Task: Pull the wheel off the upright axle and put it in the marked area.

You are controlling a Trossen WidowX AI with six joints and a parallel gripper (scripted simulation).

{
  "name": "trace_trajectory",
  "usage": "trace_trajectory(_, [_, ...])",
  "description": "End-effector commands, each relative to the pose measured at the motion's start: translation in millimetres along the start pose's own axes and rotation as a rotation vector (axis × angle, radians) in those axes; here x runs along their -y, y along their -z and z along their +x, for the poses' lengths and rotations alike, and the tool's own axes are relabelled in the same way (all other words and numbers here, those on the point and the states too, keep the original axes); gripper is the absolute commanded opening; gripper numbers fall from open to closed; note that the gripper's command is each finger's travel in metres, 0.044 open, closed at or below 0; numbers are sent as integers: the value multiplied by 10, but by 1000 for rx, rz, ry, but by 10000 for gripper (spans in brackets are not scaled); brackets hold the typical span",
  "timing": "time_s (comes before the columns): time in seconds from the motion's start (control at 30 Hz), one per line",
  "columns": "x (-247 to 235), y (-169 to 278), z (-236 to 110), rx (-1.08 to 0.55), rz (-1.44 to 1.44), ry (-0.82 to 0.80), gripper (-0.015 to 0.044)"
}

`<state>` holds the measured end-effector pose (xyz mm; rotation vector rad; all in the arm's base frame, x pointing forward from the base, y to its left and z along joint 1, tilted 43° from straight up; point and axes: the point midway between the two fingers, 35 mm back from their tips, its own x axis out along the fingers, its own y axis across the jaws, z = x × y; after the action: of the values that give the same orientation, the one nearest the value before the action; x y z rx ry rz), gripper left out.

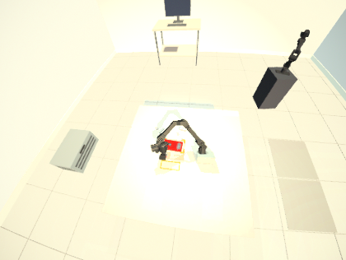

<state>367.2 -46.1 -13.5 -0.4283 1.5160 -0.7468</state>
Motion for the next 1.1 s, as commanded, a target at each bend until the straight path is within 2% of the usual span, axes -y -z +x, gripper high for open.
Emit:
trace_trajectory(0.0, [2, -9, -29, 3, 4, -2, 0])
trace_trajectory(1.07, [-1, -11, -133, 4, 2, -1, 0])
